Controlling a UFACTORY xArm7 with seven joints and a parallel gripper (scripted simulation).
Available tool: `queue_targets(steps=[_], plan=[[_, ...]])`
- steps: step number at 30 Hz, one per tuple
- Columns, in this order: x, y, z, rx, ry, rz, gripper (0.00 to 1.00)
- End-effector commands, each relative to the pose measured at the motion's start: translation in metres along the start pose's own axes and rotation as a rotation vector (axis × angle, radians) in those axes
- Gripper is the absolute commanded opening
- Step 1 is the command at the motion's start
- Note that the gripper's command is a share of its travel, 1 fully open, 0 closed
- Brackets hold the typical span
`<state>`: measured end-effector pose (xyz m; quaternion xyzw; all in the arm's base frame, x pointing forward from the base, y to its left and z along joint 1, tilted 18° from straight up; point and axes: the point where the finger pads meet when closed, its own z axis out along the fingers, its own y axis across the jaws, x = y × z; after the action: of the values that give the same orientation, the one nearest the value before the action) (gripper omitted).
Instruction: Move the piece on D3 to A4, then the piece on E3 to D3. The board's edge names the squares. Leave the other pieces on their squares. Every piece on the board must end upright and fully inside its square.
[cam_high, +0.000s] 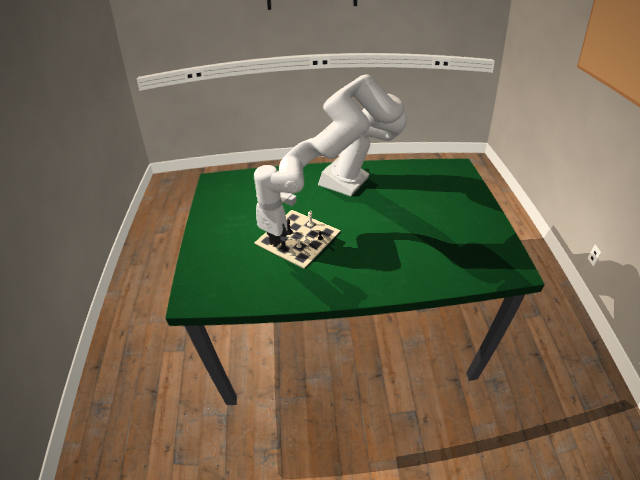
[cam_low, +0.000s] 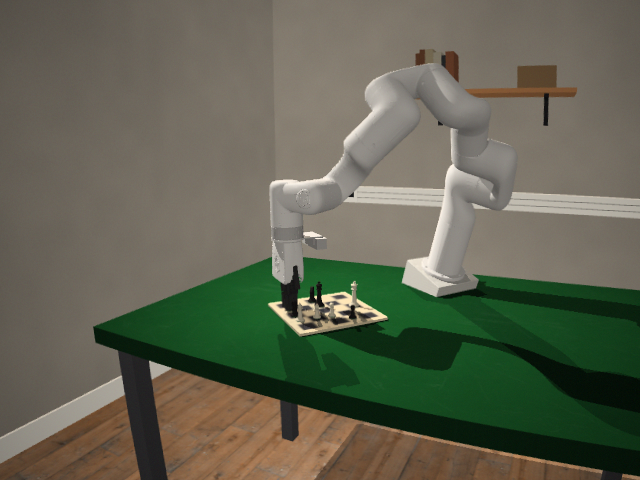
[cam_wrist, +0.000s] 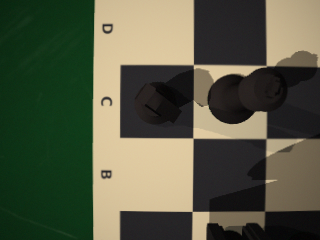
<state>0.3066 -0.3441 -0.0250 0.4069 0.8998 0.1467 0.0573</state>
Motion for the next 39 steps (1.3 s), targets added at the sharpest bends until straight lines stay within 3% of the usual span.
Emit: queue_targets(steps=[1,20,21,26,27,29,30,34,35,39], plan=[[-0.0015,-0.0007,-0.0017,0.001,-0.004,0.001,0.0],[-0.0015,-0.0007,-0.0017,0.001,-0.004,0.001,0.0],[-0.0015,-0.0007,-0.0017,0.001,-0.004,0.001,0.07],[-0.0015,-0.0007,-0.0017,0.001,-0.004,0.001,0.14],[-0.0015,-0.0007,-0.0017,0.001,-0.004,0.001,0.21],[-0.0015,-0.0007,-0.0017,0.001,-0.004,0.001,0.21],[-0.0015,-0.0007,-0.0017,0.001,-0.004,0.001,0.28],[-0.0015,-0.0007,-0.0017,0.001,-0.004,0.001,0.28],[-0.0015,-0.0007,-0.0017,0.001,-0.004,0.001,0.35],[-0.0015,-0.0007,-0.0017,0.001,-0.004,0.001,0.35]])
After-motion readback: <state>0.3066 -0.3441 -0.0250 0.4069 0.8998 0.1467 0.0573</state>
